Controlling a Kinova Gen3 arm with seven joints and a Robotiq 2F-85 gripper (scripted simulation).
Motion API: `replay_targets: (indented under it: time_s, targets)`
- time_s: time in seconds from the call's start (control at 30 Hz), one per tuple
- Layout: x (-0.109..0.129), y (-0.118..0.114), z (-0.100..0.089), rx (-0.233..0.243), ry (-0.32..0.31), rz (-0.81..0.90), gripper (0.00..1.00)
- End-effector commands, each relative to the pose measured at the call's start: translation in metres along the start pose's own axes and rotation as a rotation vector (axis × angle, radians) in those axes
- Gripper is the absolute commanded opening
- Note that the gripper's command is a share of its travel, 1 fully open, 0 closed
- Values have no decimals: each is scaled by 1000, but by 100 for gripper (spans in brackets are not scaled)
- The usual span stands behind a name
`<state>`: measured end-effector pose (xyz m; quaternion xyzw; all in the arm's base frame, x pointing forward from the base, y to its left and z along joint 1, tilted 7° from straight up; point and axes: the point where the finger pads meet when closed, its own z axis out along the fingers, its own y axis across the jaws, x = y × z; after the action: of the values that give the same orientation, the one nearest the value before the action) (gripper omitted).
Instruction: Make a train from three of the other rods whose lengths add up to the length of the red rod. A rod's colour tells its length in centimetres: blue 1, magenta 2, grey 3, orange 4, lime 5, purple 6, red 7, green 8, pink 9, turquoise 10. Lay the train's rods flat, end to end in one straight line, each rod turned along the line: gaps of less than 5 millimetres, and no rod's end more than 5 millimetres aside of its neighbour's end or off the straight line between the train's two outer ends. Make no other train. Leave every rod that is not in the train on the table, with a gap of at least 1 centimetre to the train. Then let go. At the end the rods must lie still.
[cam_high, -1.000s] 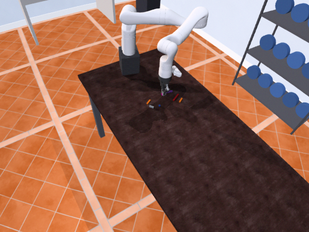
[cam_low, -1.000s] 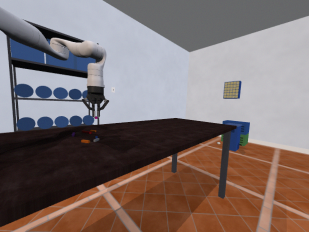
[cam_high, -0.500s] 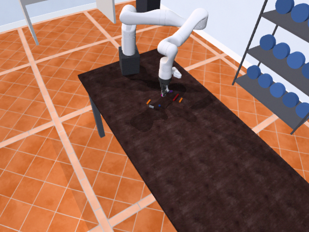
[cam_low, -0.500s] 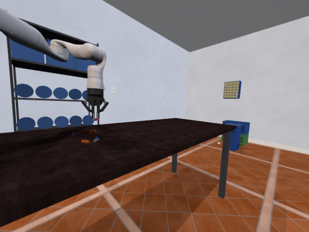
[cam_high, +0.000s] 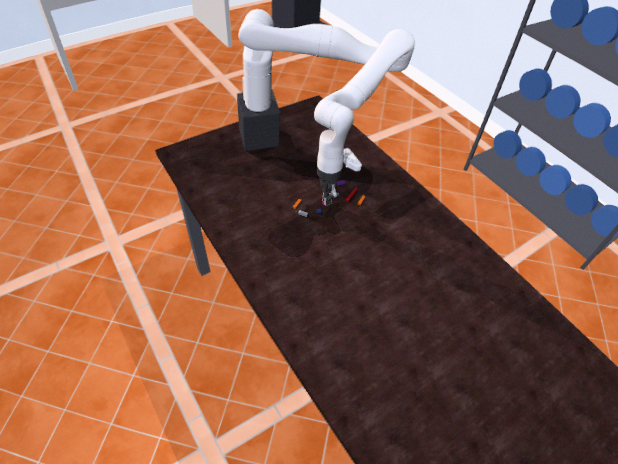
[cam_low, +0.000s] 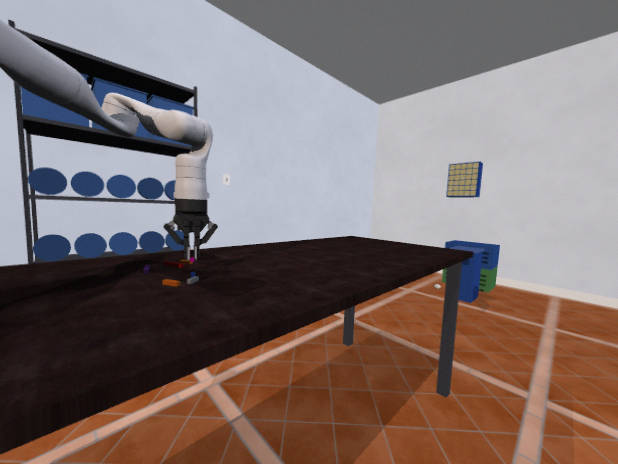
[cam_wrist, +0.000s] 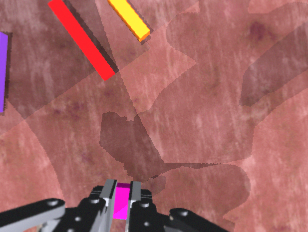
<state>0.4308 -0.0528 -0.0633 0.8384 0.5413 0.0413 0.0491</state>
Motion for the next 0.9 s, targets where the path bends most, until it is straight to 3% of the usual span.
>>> replay_targets:
  time_s: [0.0, 0.27, 0.87]
  targets:
    - [-4, 2, 11, -1, -12, -7, 5]
    - [-3, 2, 24, -1, -12, -9, 5]
    - [-3, 1, 24, -1, -12, -8, 5]
